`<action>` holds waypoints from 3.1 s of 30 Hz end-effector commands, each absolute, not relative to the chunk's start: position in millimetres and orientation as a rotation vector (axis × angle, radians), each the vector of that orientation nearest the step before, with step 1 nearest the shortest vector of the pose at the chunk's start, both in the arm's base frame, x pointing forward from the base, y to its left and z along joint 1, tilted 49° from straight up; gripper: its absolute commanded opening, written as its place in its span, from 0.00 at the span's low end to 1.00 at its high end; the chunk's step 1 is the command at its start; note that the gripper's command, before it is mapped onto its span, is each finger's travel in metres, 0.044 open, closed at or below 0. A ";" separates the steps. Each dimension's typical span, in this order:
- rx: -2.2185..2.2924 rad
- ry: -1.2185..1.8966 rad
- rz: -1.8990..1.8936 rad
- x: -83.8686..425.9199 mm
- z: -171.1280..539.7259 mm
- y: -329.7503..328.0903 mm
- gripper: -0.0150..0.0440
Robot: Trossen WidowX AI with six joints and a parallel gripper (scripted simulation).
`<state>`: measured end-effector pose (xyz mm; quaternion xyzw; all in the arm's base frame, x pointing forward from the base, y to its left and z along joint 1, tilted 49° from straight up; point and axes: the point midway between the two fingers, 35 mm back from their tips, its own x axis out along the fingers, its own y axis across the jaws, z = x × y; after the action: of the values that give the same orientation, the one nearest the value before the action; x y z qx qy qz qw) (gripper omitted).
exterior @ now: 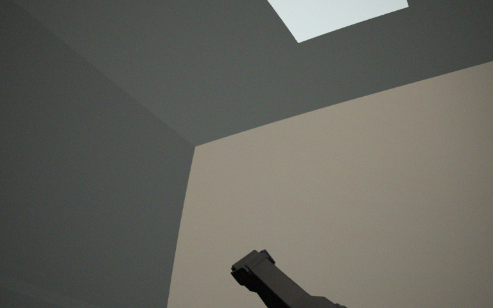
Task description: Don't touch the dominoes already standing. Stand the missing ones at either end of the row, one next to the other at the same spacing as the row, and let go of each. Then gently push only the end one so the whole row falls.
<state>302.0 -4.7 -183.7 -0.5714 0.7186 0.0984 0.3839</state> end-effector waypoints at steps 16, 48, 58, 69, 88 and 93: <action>-1.468 1.835 0.255 300.2 -184.6 -5.5 0.44; -1.348 1.810 0.110 268.1 -71.0 112.1 0.44; -1.227 1.813 0.205 264.0 -91.6 103.6 0.44; -1.042 1.763 0.366 259.3 -120.6 93.6 0.44; -0.806 1.537 0.611 257.6 -147.8 84.3 0.44; -0.765 1.453 0.664 258.0 -149.5 82.6 0.44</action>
<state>257.8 82.4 -151.3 -0.3408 0.6538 0.2745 0.6173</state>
